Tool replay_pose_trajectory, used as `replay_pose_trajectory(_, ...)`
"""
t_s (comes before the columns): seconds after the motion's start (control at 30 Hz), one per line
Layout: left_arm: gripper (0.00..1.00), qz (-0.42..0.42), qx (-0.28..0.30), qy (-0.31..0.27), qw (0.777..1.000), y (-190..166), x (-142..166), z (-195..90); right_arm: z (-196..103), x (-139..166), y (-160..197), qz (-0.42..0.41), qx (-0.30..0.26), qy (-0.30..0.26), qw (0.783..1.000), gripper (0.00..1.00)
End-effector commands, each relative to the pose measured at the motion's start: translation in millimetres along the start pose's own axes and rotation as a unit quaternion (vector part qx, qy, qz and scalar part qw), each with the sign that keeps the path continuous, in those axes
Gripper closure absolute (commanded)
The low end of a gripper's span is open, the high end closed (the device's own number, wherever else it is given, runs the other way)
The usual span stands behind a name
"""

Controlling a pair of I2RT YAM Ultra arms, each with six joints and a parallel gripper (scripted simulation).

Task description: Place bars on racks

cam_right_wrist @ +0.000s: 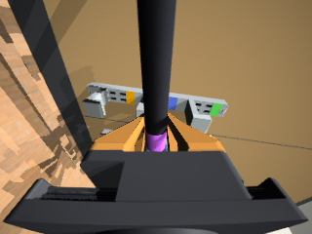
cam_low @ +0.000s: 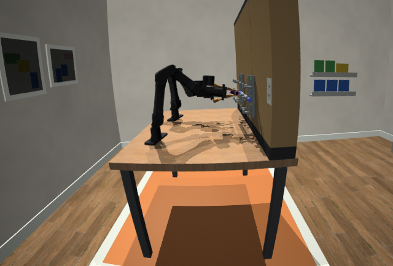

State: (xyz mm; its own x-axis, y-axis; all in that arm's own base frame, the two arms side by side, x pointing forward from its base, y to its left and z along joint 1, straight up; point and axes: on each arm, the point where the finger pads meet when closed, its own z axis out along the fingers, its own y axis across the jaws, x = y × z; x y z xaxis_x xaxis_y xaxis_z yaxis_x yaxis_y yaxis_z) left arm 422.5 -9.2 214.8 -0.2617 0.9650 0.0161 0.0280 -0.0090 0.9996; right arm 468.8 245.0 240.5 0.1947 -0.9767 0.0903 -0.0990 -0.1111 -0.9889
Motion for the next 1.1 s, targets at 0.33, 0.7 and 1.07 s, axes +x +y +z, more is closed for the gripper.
replay_pose_trajectory(0.33, 0.00, -0.008, -0.012, -0.001, 1.000, 12.4, -5.5, 3.5, -6.4, 1.0, -45.7, 0.045, 0.059, -0.001, 0.997, 1.00)
replay_pose_trajectory(0.7, 0.00, -0.008, -0.012, -0.001, 1.000, 13.9, -6.5, 4.4, -8.2, 2.2, -45.9, 0.045, 0.059, -0.001, 0.997, 1.00)
replay_pose_trajectory(1.07, 0.00, -0.008, -0.012, -0.001, 1.000, 14.7, -7.1, 5.4, -10.5, 3.6, -46.1, 0.045, 0.059, -0.001, 0.997, 1.00)
